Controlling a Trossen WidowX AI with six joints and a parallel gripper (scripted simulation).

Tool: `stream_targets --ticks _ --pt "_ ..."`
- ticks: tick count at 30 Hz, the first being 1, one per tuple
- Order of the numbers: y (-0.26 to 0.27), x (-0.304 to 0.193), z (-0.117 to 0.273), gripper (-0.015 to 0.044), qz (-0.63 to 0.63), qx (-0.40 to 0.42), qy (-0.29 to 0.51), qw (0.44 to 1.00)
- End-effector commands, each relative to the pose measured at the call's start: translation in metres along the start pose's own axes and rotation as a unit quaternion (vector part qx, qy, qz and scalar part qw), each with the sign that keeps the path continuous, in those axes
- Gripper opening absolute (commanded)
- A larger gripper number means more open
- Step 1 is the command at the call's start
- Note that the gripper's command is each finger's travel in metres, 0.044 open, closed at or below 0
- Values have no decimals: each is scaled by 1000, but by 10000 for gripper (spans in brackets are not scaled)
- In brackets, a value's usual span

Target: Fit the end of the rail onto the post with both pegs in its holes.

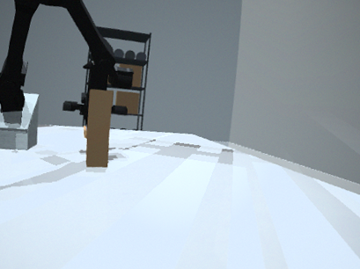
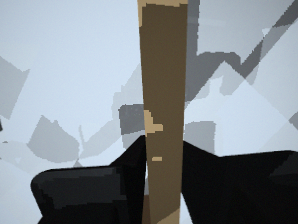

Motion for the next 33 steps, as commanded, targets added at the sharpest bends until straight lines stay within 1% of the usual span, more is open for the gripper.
stream_targets --ticks 1,33 --pt "0 0 3 0 -1 -4 -3 1000" --pt "0 0 2 0 -1 -4 -3 1000"
Point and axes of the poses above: the point midway between the two fingers, 35 mm back from their tips, its own z axis back along the fingers, its own y axis across the jaws, x = y × z, the point moved 10 cm from there along z, back along the fingers, and after that the axes turned 10 degrees about -z, right-handed, at the moved point
